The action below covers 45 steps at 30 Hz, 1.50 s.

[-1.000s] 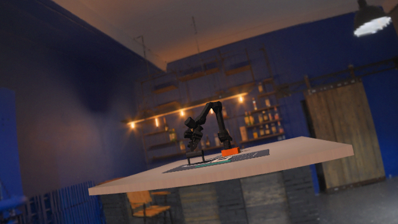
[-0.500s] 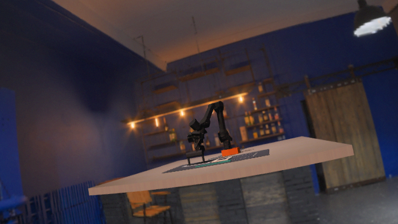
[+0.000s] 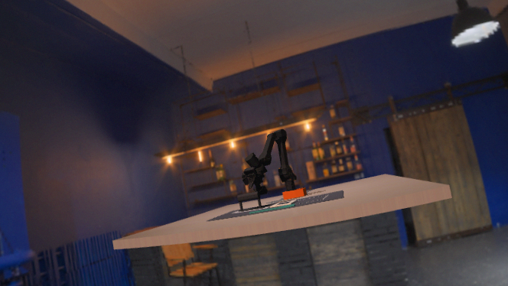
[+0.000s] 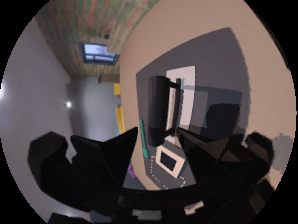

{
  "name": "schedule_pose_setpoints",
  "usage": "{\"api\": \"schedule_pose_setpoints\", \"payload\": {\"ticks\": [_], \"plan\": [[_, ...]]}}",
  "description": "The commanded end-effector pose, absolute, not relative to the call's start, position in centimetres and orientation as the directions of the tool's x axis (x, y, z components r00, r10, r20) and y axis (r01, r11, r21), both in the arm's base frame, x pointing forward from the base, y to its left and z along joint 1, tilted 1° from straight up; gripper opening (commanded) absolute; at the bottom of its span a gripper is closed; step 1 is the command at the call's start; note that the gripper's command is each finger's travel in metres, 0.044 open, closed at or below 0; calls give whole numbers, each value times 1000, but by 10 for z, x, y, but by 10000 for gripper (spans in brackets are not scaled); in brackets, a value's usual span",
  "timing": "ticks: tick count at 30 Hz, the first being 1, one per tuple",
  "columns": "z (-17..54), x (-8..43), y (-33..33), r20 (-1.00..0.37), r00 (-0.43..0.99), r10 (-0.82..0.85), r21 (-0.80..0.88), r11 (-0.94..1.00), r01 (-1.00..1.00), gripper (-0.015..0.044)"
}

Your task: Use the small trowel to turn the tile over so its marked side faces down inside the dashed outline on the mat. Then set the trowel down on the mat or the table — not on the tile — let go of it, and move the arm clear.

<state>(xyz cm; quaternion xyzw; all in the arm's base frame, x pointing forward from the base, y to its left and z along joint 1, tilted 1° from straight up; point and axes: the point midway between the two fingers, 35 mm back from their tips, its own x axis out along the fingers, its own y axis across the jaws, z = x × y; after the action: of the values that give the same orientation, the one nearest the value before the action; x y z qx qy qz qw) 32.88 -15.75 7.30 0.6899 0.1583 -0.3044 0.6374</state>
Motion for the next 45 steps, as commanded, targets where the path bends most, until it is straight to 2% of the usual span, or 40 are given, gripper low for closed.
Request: {"api": "schedule_pose_setpoints", "payload": {"ticks": [1,36,41,45], "plan": [[68,331,-157,-626,763,-164,780,-146,608,300],[35,372,-166,-623,765,-164,782,-146,606,300],[35,372,-166,-623,765,-164,782,-146,606,169],[35,372,-166,-623,765,-164,782,-146,606,142]]}}
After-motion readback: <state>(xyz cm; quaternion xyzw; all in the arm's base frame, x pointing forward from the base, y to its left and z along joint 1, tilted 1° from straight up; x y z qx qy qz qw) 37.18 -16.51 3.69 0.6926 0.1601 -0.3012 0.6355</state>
